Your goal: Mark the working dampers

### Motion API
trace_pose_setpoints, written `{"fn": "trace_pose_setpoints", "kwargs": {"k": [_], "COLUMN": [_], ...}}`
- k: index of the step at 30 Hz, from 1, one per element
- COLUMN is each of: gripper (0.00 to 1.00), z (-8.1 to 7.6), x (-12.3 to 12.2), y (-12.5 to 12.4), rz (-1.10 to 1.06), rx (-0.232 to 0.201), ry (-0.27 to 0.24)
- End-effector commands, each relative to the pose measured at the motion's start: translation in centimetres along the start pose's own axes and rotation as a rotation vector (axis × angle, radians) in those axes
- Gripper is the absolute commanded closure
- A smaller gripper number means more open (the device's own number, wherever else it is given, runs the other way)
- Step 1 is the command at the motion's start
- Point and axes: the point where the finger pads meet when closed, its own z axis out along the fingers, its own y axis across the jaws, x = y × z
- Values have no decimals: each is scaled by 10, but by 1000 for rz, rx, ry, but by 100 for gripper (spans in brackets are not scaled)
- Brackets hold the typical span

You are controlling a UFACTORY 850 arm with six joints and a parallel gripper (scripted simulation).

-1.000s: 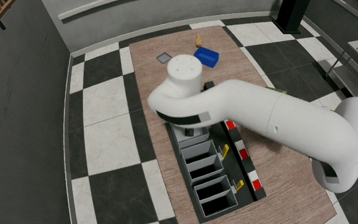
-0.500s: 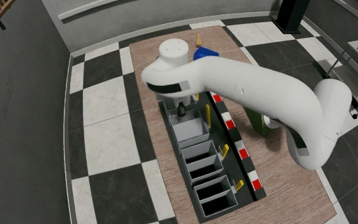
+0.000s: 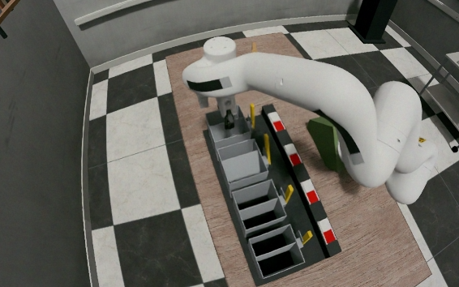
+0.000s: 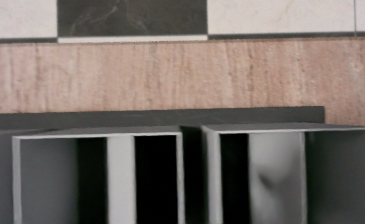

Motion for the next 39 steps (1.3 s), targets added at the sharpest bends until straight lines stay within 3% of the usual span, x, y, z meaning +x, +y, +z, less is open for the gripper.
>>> {"fn": "trace_pose_setpoints", "kwargs": {"k": [1,7,15,16,39], "gripper": [0,0,0,61,61], "z": [13,29,30,30,30], "x": [-7,-19,-20,-20,-20], "y": [39,73,76,76,76], "rz": [-16,-29,-31,-31,-31], "rx": [8,16,17,17,17], "ry": [3,6,7,7,7]}}
